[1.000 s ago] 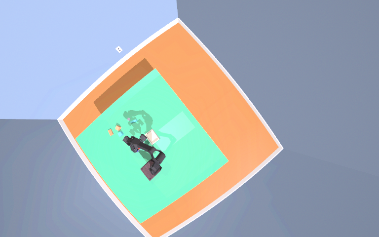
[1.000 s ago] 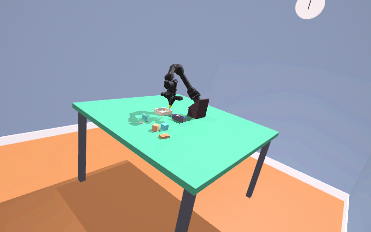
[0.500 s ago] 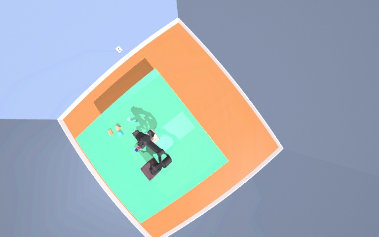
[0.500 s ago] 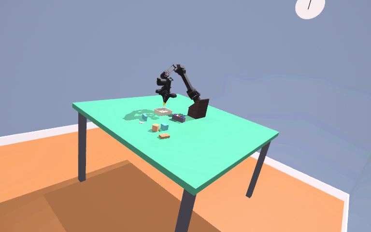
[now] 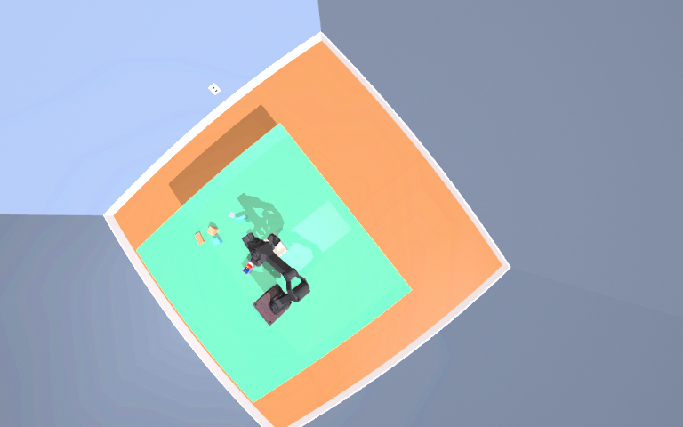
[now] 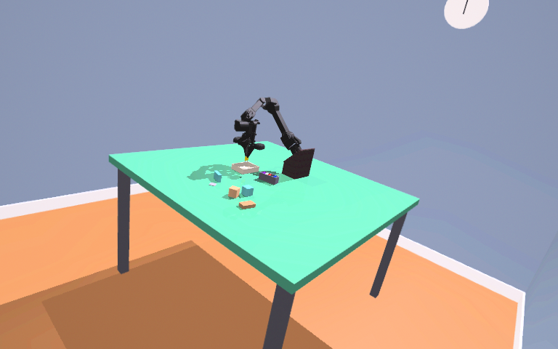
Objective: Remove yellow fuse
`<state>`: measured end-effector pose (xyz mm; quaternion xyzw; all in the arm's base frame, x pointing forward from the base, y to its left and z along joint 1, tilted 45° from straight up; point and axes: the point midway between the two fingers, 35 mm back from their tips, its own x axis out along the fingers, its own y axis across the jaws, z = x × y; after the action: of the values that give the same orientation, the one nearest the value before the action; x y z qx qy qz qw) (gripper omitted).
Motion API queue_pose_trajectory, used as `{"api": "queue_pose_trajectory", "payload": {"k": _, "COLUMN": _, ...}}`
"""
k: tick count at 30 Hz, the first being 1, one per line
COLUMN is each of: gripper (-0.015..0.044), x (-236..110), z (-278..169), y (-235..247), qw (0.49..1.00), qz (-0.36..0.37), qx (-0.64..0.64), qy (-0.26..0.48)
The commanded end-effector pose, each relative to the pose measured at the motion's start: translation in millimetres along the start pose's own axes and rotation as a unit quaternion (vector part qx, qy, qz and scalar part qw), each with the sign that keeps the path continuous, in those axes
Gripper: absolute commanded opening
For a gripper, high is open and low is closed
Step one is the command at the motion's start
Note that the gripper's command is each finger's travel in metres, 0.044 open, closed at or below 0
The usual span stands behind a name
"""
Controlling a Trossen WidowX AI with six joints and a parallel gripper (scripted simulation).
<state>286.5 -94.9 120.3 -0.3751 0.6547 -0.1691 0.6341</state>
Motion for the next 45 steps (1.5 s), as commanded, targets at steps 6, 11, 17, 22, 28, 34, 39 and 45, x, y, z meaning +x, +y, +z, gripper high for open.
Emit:
{"api": "queue_pose_trajectory", "payload": {"k": 6, "gripper": 0.0000, "x": 15.7, "z": -1.0, "y": -0.1, "qw": 1.000, "qz": -0.001, "qx": -0.003, "qy": 0.002}}
{"api": "queue_pose_trajectory", "payload": {"k": 11, "gripper": 0.0000, "x": 22.5, "z": -1.5, "y": -0.3, "qw": 1.000, "qz": -0.002, "qx": -0.003, "qy": 0.002}}
{"api": "queue_pose_trajectory", "payload": {"k": 17, "gripper": 0.0105, "x": 19.5, "z": -1.3, "y": -0.8, "qw": 1.000, "qz": -0.002, "qx": 0.000, "qy": 0.001}}
{"api": "queue_pose_trajectory", "payload": {"k": 22, "gripper": 0.0236, "x": 19.5, "z": -1.3, "y": -0.8, "qw": 1.000, "qz": -0.002, "qx": 0.000, "qy": 0.001}}
{"api": "queue_pose_trajectory", "payload": {"k": 28, "gripper": 0.0330, "x": -5.3, "z": -0.6, "y": 0.0, "qw": 1.000, "qz": -0.001, "qx": -0.002, "qy": 0.001}}
{"api": "queue_pose_trajectory", "payload": {"k": 34, "gripper": 0.0330, "x": -17.1, "z": -1.2, "y": 0.2, "qw": 1.000, "qz": -0.001, "qx": -0.003, "qy": 0.002}}
{"api": "queue_pose_trajectory", "payload": {"k": 39, "gripper": 0.0330, "x": -17.1, "z": -1.2, "y": 0.2, "qw": 1.000, "qz": -0.001, "qx": -0.003, "qy": 0.002}}
{"api": "queue_pose_trajectory", "payload": {"k": 45, "gripper": 0.0330, "x": -15.5, "z": -0.8, "y": 1.0, "qw": 1.000, "qz": 0.001, "qx": -0.006, "qy": 0.001}}
